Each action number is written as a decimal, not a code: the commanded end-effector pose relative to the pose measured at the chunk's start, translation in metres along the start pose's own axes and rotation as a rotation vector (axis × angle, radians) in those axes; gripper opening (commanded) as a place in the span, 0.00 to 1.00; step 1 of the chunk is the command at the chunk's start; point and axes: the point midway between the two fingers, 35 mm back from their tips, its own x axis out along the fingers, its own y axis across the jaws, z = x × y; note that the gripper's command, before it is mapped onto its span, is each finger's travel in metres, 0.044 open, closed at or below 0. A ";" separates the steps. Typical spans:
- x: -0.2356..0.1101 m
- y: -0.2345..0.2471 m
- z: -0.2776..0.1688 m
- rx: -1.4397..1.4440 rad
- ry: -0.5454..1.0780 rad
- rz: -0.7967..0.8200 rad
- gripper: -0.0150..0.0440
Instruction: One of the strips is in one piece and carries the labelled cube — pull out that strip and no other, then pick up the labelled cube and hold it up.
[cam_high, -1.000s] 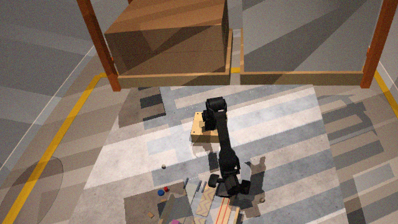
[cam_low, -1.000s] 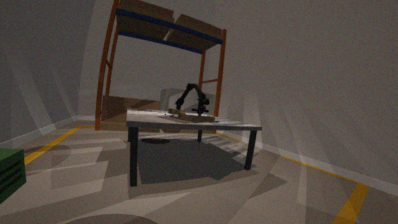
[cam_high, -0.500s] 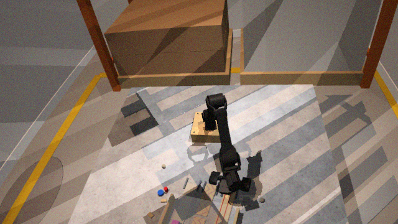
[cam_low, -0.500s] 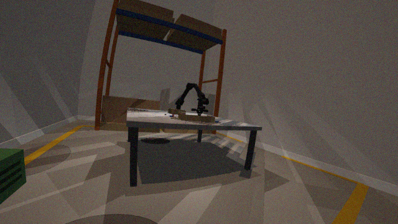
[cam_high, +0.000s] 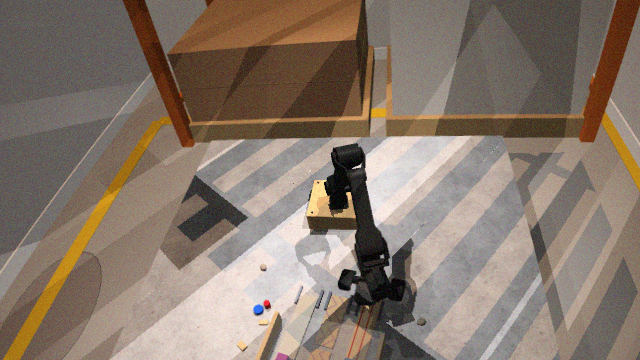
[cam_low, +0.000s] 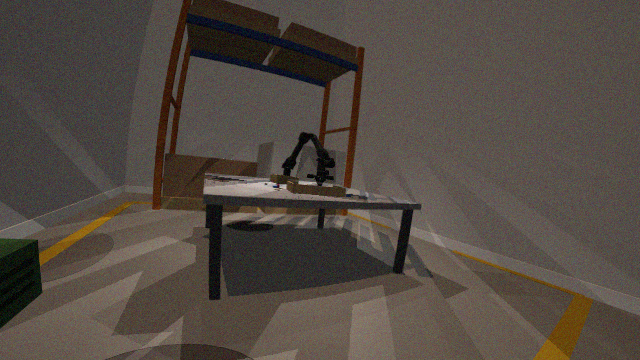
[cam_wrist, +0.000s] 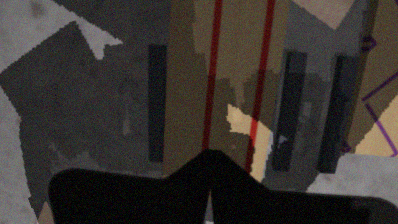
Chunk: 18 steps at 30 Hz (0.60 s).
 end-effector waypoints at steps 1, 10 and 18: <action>0.006 -0.001 -0.016 -0.003 0.030 -0.007 0.25; 0.006 -0.001 -0.028 -0.003 0.031 -0.007 0.25; 0.006 -0.002 -0.039 -0.003 0.032 -0.007 0.25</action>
